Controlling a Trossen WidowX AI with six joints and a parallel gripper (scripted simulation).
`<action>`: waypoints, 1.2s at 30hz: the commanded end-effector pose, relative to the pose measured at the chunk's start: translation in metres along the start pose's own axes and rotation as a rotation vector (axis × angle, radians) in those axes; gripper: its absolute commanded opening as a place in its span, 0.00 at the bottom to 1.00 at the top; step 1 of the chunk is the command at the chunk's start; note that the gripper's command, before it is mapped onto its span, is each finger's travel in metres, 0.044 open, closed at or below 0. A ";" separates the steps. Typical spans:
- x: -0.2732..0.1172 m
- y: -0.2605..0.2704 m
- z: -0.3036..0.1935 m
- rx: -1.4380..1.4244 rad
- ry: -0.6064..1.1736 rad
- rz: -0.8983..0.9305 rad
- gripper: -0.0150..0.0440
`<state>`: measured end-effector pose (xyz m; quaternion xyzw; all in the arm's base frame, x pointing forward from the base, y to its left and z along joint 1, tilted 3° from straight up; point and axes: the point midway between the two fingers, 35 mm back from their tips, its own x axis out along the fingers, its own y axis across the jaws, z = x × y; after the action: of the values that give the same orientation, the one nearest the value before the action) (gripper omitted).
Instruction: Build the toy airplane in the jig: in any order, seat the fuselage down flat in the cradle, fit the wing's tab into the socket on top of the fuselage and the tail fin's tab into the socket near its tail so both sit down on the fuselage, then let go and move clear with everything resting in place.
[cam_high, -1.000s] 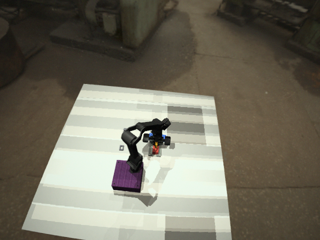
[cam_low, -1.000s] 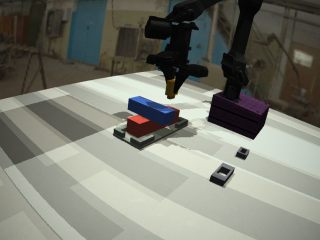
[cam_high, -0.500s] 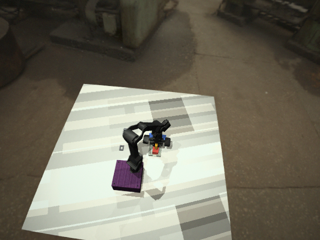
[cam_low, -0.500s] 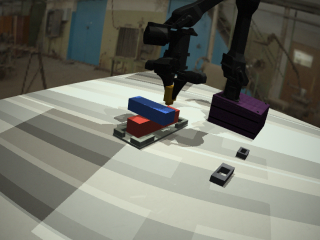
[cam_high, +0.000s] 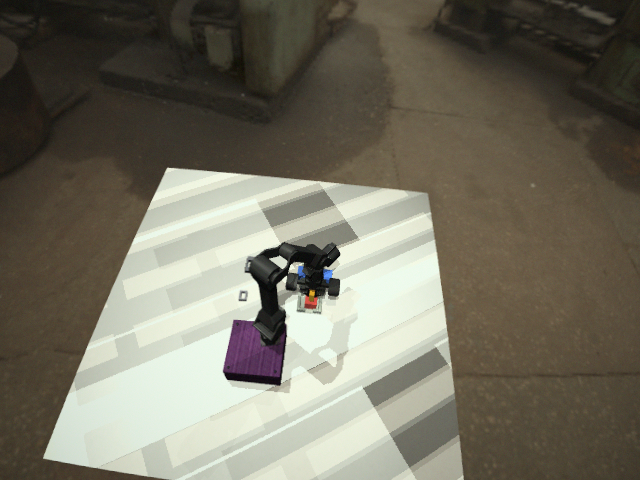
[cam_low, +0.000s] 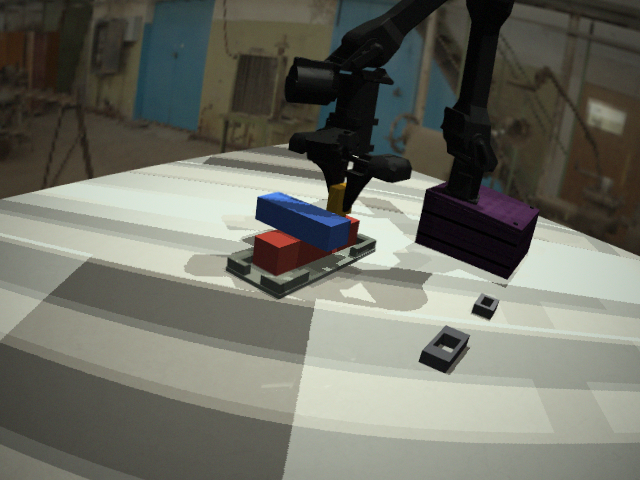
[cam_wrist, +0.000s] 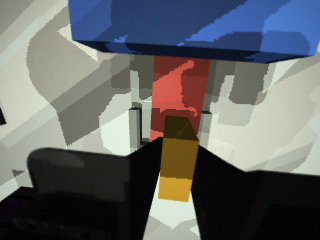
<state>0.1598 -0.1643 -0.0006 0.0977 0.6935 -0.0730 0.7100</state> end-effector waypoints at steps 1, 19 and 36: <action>0.000 0.000 0.000 0.000 -0.001 -0.001 0.33; 0.000 0.000 0.000 0.000 -0.001 -0.001 0.69; -0.091 -0.003 0.005 0.001 -0.001 0.000 0.69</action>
<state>0.1602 -0.1697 0.0891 0.0968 0.6908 -0.0767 0.7124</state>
